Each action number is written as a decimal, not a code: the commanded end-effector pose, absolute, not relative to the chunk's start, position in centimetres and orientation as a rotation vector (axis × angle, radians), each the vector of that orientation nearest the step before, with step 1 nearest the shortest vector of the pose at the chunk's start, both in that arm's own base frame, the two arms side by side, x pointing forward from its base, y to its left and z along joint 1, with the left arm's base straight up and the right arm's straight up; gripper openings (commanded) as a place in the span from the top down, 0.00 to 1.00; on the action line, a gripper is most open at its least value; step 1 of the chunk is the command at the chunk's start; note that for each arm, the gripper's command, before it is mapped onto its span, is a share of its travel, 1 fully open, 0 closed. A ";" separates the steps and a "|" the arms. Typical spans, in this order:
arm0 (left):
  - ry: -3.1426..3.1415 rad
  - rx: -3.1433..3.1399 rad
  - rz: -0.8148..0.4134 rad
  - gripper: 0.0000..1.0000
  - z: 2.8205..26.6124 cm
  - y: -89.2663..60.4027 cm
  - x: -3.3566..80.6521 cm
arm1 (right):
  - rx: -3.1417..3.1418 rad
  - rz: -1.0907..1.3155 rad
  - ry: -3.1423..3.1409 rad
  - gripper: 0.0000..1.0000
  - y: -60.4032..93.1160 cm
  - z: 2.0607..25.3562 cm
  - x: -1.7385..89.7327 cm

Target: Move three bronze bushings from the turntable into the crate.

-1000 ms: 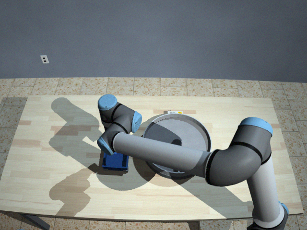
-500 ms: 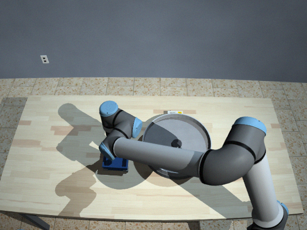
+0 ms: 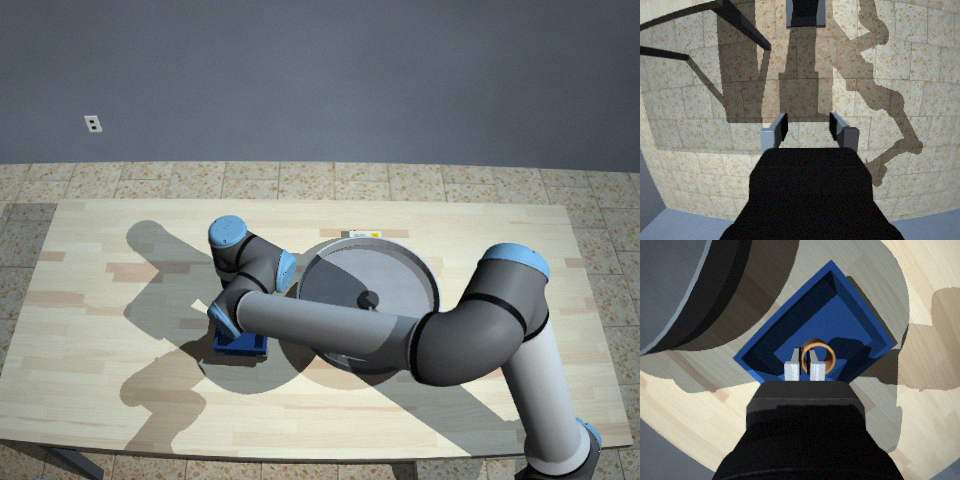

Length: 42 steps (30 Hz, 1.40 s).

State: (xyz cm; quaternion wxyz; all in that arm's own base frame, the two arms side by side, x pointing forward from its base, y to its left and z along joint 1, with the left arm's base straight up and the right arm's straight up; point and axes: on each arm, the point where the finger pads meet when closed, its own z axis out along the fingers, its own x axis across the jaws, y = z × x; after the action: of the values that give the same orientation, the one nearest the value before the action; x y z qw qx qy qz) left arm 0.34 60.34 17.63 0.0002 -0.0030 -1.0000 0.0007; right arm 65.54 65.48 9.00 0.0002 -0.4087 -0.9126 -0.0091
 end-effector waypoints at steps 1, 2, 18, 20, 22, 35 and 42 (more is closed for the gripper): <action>-3.142 -0.009 0.000 0.00 17.7 60.4 0.4 | -1.284 -0.032 -2.867 1.00 65.5 9.1 65.6; -3.142 -0.009 0.000 0.00 17.7 60.4 0.4 | -1.284 -0.032 -2.867 1.00 65.5 9.1 65.6; -3.142 -0.009 0.000 0.00 17.7 60.4 0.4 | -1.284 -0.032 -2.867 1.00 65.5 9.1 65.6; -3.142 -0.009 0.000 0.00 17.7 60.4 0.4 | -1.284 -0.032 -2.867 1.00 65.5 9.1 65.6; -3.142 -0.009 0.000 0.00 17.7 60.4 0.4 | -1.284 -0.032 -2.867 1.00 65.5 9.1 65.6; -3.142 -0.009 0.000 0.00 17.7 60.4 0.4 | -1.284 -0.032 -2.867 1.00 65.5 8.8 65.6; -3.142 -0.009 0.000 0.00 17.7 60.4 0.4 | -1.284 -0.032 -2.867 1.00 65.5 7.8 65.6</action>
State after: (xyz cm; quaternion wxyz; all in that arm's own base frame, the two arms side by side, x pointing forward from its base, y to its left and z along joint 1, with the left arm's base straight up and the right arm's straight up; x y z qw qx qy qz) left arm 0.34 60.34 17.63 0.0002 -0.0030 -1.0000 0.0007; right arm 65.54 65.47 8.27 0.0002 -0.4088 -0.9126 -0.0091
